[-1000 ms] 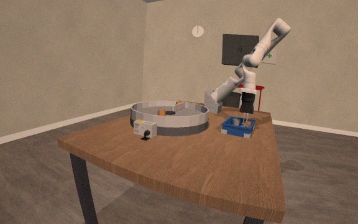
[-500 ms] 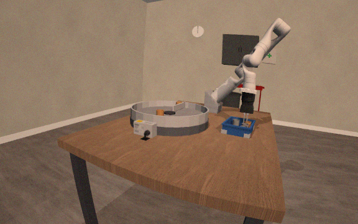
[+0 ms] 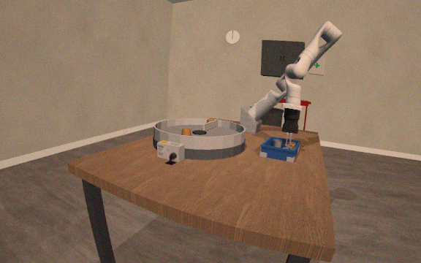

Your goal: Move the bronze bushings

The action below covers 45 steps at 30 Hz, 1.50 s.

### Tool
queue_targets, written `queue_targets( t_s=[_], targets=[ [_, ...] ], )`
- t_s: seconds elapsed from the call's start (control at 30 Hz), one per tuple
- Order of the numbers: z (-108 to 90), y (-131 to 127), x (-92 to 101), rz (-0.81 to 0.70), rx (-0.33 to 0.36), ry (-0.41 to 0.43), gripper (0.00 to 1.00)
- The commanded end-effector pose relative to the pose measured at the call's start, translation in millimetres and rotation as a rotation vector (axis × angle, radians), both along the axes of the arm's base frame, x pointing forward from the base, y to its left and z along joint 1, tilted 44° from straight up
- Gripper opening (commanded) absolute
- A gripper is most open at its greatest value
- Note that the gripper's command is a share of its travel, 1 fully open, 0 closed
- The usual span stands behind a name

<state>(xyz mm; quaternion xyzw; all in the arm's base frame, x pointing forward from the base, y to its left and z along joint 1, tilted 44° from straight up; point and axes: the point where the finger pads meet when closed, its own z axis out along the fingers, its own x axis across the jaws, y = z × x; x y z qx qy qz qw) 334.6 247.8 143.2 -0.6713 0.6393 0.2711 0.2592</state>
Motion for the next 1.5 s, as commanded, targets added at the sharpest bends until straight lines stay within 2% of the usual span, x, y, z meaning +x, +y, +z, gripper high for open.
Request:
queue_targets(
  t_s=[0.0, 0.77, 1.47],
  targets=[
    [-0.5, 0.7, 0.6, -0.003, 0.002, -0.002, 0.00],
    [6.0, -4.7, 1.1, -0.003, 0.003, -0.004, 0.00],
    [65.3, -60.2, 6.3, -0.001, 0.003, -0.011, 0.00]
  ],
)
